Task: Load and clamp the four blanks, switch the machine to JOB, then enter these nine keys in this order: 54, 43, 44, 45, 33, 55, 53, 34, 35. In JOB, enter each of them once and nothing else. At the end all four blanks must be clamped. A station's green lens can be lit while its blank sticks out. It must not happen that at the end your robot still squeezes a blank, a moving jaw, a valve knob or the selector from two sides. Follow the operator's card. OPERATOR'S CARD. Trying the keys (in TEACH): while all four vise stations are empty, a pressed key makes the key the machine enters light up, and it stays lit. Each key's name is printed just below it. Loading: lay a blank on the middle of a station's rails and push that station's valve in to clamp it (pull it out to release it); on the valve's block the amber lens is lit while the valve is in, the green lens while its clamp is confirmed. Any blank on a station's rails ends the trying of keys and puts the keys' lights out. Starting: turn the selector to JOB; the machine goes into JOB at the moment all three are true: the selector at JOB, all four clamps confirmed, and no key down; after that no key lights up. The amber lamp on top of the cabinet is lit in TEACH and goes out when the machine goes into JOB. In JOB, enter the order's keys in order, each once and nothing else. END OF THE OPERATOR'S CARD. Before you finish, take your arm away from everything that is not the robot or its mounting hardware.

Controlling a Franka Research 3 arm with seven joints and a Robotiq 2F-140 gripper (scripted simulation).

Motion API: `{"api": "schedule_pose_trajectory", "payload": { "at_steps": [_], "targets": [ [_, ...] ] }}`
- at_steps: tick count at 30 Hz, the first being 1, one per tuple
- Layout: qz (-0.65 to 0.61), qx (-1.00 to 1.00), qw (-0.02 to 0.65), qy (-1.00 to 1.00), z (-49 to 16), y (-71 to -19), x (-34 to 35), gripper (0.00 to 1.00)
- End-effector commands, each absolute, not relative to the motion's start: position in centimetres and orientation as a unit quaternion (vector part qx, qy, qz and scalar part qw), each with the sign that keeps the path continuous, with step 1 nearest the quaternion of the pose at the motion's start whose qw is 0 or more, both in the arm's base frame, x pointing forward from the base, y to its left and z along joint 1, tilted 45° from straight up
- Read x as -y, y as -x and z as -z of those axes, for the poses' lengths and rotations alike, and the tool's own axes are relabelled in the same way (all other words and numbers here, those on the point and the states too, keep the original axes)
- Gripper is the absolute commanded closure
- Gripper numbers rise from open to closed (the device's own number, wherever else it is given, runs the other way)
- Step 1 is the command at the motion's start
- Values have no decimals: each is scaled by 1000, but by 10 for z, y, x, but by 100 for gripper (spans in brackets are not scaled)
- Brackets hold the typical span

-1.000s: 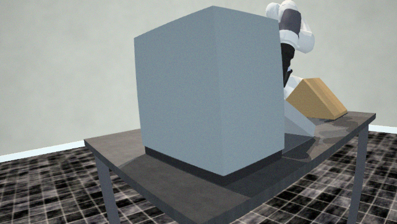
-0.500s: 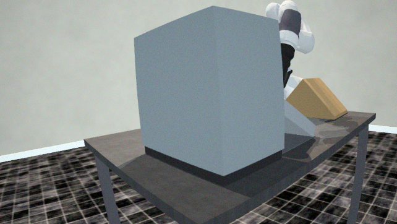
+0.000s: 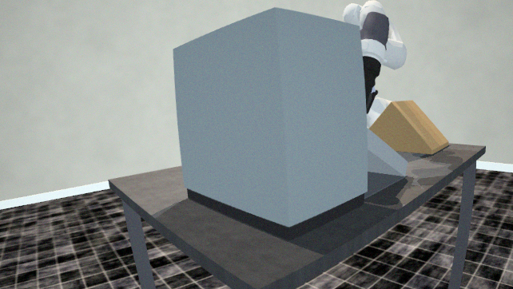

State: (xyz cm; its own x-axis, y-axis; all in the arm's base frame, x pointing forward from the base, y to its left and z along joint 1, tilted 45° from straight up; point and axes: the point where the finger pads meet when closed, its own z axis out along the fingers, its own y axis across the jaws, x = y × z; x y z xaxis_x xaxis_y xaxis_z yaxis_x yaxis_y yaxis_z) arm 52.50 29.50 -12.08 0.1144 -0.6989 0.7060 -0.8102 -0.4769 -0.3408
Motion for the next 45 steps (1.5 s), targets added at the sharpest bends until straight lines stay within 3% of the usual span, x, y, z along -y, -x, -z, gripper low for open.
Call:
{"api": "schedule_pose_trajectory", "payload": {
  "at_steps": [1, 45],
  "targets": [
    [-430, 508, 62, -744, 122, -526, -296, 100],
    [-430, 508, 62, -744, 131, -533, -289, 100]
  ]
}}
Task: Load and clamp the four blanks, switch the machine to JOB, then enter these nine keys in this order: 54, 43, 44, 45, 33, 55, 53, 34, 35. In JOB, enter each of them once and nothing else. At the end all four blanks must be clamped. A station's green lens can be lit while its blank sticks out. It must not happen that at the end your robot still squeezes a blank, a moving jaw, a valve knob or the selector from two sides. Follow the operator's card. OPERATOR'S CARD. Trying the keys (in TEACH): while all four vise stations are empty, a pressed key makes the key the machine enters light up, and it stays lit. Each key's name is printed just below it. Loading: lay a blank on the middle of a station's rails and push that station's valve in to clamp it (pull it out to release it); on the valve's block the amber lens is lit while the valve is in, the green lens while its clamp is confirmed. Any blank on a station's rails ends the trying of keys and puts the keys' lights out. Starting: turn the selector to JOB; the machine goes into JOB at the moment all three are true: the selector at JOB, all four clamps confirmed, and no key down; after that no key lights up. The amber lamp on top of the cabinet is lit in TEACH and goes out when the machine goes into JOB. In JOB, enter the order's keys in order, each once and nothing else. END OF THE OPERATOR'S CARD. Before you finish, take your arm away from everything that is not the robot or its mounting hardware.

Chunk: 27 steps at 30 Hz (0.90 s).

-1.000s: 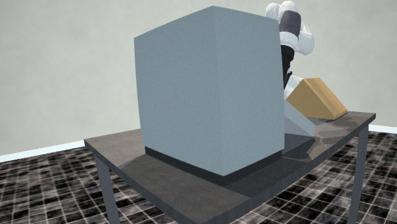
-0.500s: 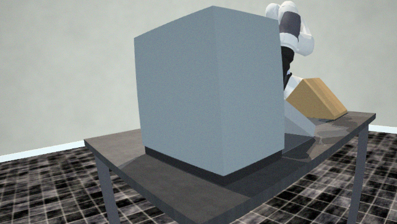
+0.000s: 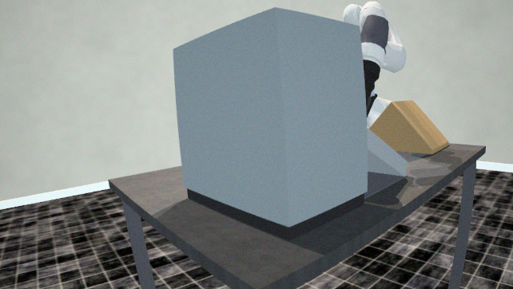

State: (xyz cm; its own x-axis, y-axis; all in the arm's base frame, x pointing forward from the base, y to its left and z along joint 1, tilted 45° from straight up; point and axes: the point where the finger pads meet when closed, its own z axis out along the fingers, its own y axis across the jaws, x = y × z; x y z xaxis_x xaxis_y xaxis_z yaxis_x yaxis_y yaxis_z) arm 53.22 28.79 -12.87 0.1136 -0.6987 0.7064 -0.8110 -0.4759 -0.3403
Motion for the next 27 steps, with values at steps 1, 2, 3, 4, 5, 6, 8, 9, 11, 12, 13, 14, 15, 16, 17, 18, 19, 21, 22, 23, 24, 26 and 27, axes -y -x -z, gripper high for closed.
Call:
{"api": "schedule_pose_trajectory", "payload": {
  "at_steps": [1, 2, 3, 4, 5, 6, 8, 9, 11, 12, 13, 14, 15, 16, 17, 18, 19, 21, 22, 23, 24, 26, 27],
  "targets": [
    [-430, 508, 62, -744, 131, -533, -289, 100],
    [-430, 508, 62, -744, 131, -533, -289, 100],
    [-430, 508, 62, -744, 131, -533, -289, 100],
    [-430, 508, 62, -744, 131, -533, -289, 100],
    [-430, 508, 62, -744, 131, -533, -289, 100],
    [-430, 508, 62, -744, 131, -533, -289, 100],
    [-430, 508, 62, -744, 131, -533, -289, 100],
    [-430, 508, 62, -744, 131, -533, -289, 100],
    [-430, 508, 62, -744, 131, -533, -289, 100],
    [-430, 508, 62, -744, 131, -533, -289, 100],
    [-430, 508, 62, -744, 131, -533, -289, 100],
    [-430, 508, 62, -744, 131, -533, -289, 100],
    [-430, 508, 62, -744, 131, -533, -289, 100],
    [-430, 508, 62, -744, 130, -533, -289, 100],
    [-430, 508, 62, -744, 130, -533, -289, 100],
    [-430, 508, 62, -744, 130, -533, -289, 100],
    [-430, 508, 62, -744, 130, -533, -289, 100],
    [-430, 508, 62, -744, 129, -532, -290, 100],
    [-430, 508, 62, -744, 129, -532, -290, 100],
    [-430, 508, 62, -744, 129, -532, -290, 100],
    [-430, 508, 62, -744, 129, -532, -290, 100],
    [-430, 508, 62, -744, 128, -531, -291, 100],
    [-430, 508, 62, -744, 127, -530, -292, 100]
  ]
}}
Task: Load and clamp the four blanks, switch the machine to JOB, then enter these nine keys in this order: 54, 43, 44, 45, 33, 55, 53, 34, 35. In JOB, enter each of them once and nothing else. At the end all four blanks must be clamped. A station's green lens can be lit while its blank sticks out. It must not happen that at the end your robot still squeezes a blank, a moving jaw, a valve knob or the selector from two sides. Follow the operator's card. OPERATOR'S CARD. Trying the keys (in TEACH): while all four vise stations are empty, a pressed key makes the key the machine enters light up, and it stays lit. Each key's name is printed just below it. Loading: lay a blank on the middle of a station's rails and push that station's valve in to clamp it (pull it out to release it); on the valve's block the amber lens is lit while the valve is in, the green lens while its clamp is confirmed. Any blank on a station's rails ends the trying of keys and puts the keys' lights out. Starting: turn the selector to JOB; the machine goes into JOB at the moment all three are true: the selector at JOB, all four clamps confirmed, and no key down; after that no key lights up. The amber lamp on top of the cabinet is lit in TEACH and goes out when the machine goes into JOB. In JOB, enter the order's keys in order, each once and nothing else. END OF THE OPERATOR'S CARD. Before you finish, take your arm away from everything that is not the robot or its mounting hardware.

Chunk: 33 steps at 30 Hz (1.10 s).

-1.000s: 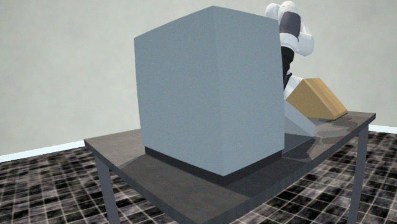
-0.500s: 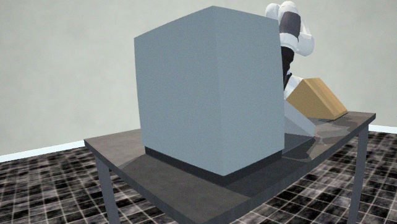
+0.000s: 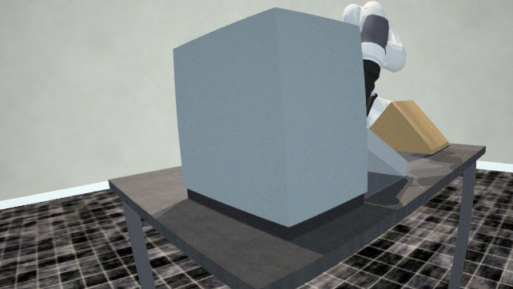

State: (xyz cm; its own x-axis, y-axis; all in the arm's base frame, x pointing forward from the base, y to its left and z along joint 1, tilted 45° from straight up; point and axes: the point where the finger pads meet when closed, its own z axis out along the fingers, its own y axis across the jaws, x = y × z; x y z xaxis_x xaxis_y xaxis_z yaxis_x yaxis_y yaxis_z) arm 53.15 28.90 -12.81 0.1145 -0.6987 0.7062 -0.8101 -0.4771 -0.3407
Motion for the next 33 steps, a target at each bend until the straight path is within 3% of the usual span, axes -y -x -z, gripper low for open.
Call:
{"api": "schedule_pose_trajectory", "payload": {
  "at_steps": [1, 33],
  "targets": [
    [-430, 508, 62, -744, 126, -529, -293, 100],
    [-430, 508, 62, -744, 105, -513, -305, 100]
  ]
}}
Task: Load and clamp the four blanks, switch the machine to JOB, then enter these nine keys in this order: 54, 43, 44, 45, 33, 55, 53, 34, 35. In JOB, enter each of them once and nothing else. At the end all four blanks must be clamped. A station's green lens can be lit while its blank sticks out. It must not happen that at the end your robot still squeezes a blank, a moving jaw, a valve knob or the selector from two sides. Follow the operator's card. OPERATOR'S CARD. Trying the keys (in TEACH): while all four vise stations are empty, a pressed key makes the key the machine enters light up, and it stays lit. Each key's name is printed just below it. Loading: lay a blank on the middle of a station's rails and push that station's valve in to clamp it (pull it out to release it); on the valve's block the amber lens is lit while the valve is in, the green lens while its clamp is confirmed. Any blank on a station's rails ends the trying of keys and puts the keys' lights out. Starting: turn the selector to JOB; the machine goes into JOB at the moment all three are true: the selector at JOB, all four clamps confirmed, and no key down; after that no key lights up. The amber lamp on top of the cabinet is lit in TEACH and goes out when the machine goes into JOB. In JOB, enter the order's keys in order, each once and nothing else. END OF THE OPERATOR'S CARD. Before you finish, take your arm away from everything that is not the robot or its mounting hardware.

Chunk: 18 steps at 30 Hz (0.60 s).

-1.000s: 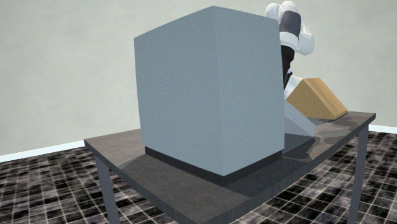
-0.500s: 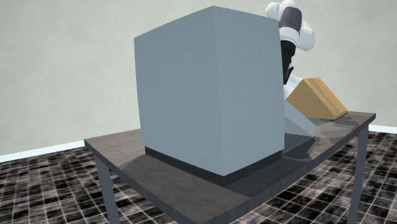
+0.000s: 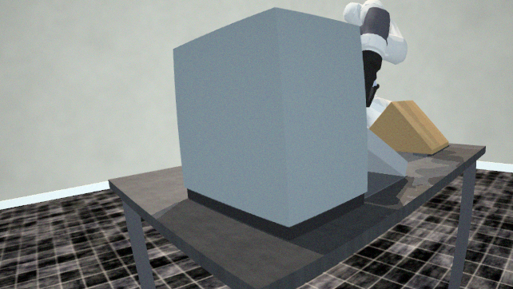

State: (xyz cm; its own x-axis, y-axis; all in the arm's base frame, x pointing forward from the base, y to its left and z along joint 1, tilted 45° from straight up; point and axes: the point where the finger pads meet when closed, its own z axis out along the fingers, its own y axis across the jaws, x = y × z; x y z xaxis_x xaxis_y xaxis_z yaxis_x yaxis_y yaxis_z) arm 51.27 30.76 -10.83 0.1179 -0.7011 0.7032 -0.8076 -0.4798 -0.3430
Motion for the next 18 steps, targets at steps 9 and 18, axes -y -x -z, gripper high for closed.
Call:
{"api": "schedule_pose_trajectory", "payload": {
  "at_steps": [9, 18],
  "targets": [
    [-430, 508, 62, -744, 84, -516, -285, 100],
    [-430, 508, 62, -744, 85, -517, -283, 100]
  ]
}}
